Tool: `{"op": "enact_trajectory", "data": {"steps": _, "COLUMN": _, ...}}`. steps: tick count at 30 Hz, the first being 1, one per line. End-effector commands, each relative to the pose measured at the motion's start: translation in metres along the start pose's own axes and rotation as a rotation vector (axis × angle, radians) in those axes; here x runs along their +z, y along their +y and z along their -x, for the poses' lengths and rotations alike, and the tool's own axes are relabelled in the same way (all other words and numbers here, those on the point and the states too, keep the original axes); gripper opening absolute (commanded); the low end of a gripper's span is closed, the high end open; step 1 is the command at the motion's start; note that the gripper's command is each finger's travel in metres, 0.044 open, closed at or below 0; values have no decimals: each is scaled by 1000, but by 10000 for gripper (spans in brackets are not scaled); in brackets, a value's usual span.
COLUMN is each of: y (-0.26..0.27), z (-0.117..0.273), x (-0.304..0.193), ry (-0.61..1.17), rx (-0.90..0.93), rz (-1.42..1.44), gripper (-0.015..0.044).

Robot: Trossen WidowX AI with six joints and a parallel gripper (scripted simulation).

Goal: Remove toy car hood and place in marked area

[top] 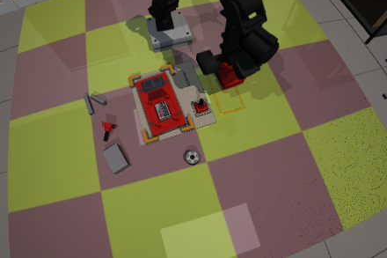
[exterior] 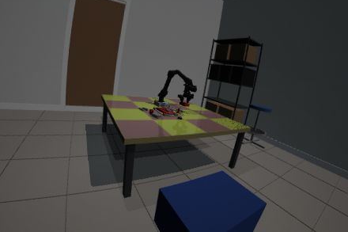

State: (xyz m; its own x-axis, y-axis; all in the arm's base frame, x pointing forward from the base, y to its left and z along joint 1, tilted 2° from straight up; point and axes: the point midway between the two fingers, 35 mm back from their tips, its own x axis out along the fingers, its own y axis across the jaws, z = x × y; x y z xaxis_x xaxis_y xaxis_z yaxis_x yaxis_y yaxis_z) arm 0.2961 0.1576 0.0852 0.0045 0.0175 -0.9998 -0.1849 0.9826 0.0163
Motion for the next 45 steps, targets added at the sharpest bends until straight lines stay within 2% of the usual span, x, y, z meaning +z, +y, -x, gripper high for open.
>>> {"op": "enact_trajectory", "data": {"steps": 1, "y": 1, "z": -3, "x": 0, "ry": 3, "rx": 2, "rz": -6, "gripper": 0}}
{"op": "enact_trajectory", "data": {"steps": 45, "y": 1, "z": -29, "x": 0, "ry": 3, "rx": 3, "rz": -6, "gripper": 0}}
